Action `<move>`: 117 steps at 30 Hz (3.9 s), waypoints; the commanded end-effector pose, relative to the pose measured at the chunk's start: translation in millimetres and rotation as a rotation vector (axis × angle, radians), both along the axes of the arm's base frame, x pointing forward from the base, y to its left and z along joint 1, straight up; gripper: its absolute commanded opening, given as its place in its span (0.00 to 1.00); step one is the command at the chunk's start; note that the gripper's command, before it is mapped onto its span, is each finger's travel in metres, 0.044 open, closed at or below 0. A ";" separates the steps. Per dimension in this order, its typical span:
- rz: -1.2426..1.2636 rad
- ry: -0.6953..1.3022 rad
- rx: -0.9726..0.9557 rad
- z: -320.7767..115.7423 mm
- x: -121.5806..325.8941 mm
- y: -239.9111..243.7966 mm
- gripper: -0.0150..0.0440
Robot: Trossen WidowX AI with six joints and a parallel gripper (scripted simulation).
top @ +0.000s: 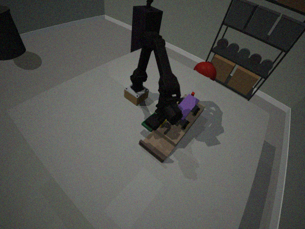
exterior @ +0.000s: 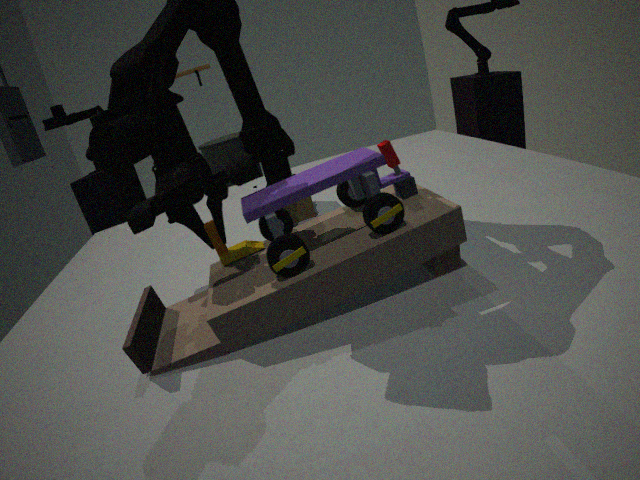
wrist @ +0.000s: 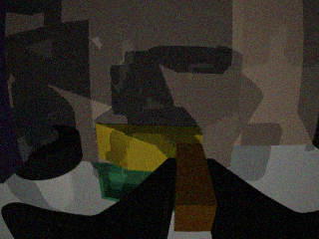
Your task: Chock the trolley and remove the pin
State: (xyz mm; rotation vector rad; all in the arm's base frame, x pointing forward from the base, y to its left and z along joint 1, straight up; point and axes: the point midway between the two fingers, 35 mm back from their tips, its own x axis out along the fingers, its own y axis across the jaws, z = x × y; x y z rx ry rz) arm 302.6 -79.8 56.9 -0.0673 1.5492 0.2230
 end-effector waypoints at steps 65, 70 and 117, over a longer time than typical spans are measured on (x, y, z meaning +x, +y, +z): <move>-0.008 0.003 0.002 54.1 -5.3 11.5 0.71; 0.061 -0.072 0.026 71.4 -1.6 26.4 0.58; -1.532 0.343 0.146 110.9 -9.5 238.4 0.58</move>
